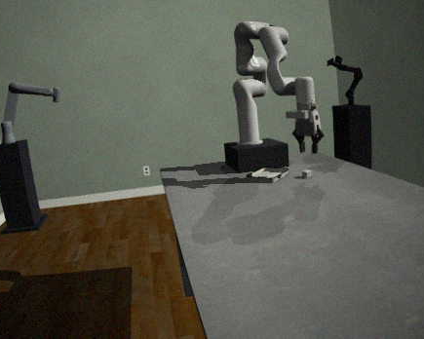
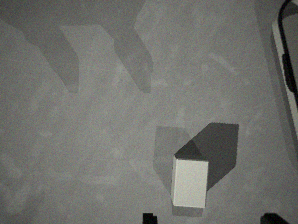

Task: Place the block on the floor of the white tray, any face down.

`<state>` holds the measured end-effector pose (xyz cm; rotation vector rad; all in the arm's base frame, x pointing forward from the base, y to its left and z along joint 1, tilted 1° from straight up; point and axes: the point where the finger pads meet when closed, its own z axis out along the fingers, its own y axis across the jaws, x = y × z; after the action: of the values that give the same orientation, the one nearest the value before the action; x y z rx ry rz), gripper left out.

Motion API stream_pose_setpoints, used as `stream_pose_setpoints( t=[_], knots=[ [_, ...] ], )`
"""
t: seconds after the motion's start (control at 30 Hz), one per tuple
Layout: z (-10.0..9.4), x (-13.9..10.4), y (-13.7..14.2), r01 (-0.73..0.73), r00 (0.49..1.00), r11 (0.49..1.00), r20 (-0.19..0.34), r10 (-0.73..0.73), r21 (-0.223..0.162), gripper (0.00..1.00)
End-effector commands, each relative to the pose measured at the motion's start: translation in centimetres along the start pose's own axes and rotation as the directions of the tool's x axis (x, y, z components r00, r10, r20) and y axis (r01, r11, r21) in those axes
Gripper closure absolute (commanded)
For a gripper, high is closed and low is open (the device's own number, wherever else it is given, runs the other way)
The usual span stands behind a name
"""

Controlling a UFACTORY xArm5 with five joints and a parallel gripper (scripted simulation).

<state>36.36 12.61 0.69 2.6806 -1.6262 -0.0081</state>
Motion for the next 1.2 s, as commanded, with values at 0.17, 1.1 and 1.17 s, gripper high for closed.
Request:
stream_pose_setpoints(
  t=[0.17,1.1,1.17],
  knots=[
    [4.16,1.22,0.35,-0.072,0.997,0.997,0.000,0.072,-0.001,0.40],
    [4.16,1.20,0.34,0.154,0.988,0.988,0.001,-0.154,-0.001,0.40],
    [4.16,1.19,0.34,0.276,0.961,0.961,0.001,-0.276,-0.001,0.40]
  ],
)
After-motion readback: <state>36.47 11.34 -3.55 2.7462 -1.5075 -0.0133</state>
